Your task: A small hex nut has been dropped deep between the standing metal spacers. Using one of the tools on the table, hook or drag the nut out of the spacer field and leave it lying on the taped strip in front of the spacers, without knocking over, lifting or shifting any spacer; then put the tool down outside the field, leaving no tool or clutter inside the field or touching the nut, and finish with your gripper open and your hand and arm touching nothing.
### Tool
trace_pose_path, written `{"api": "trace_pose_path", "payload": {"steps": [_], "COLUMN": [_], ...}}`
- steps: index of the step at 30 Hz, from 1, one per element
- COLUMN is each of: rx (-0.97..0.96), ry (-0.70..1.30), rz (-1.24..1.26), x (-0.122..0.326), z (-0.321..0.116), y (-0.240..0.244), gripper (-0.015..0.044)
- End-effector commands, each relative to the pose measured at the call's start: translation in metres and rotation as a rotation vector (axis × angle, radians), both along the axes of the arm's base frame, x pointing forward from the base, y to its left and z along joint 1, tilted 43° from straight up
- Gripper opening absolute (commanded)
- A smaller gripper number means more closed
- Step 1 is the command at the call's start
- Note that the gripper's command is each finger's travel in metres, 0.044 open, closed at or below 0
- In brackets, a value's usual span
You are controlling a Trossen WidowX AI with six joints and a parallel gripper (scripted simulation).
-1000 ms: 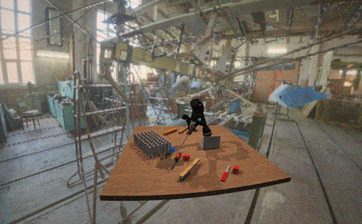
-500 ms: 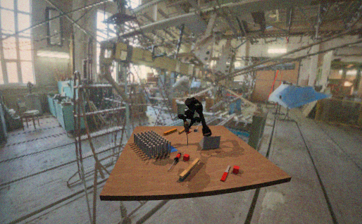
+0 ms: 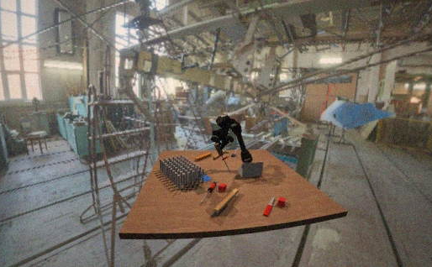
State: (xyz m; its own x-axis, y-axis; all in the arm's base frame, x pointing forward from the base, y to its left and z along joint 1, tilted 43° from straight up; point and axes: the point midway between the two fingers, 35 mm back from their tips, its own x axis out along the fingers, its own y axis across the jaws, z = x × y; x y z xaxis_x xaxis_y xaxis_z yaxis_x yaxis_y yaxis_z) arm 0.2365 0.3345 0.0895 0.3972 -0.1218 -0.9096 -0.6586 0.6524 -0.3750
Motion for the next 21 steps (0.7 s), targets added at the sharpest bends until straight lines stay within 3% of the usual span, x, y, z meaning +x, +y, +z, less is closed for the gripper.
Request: {"api": "trace_pose_path", "payload": {"steps": [1,21], "rx": [0.058,0.337], "ry": [-0.027,-0.131], "rz": [-0.129,-0.758], "x": [0.005,0.026], "z": [0.011,0.049], "y": [-0.011,-0.066], "gripper": [0.0,0.0]}}
